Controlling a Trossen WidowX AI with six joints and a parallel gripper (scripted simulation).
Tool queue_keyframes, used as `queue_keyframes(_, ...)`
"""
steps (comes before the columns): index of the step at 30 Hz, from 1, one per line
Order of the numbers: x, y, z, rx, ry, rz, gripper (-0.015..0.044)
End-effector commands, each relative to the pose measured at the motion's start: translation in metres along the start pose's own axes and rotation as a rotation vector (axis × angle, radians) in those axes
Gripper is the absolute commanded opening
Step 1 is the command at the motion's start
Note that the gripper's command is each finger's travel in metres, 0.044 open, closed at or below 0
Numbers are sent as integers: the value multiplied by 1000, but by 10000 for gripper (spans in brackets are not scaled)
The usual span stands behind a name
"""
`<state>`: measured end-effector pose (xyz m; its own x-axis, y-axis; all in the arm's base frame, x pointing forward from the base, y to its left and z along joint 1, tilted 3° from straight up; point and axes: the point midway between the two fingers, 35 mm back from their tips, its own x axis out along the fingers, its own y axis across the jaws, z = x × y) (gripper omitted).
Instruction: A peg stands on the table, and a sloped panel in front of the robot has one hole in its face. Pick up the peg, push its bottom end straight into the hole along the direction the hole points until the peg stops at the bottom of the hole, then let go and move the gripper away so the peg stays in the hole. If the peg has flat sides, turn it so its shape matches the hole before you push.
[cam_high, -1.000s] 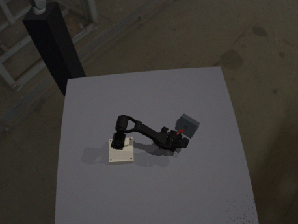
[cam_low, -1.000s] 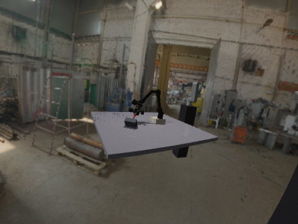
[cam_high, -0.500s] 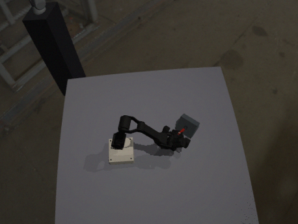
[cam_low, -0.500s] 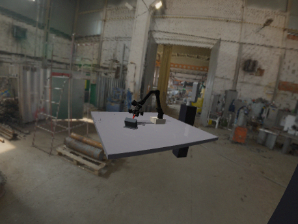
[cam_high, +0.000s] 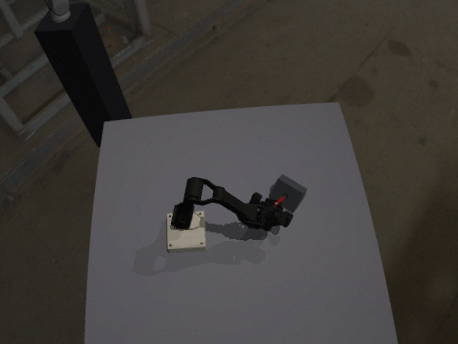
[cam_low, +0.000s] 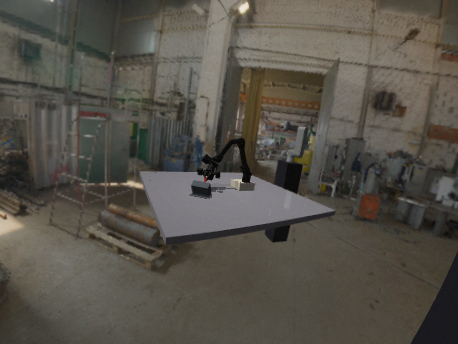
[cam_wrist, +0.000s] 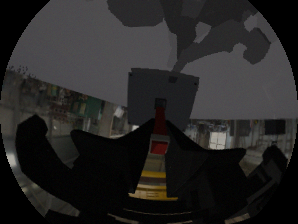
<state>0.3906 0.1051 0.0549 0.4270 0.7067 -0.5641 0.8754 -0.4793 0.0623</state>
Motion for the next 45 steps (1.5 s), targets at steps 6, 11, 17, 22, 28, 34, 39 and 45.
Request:
queue_keyframes(6,13,-1,0,10,2,-3,0)
queue_keyframes(11,19,-1,1,10,3,-3,0)
queue_keyframes(17,17,-1,-1,2,7,-6,0)
queue_keyframes(22,17,-1,-1,2,7,-6,0)
queue_keyframes(28,17,-1,-1,2,7,-6,0)
queue_keyframes(34,18,-1,0,2,7,-6,0)
queue_keyframes(39,20,-1,1,2,7,-6,0)
queue_keyframes(45,23,-1,2,2,7,-6,0)
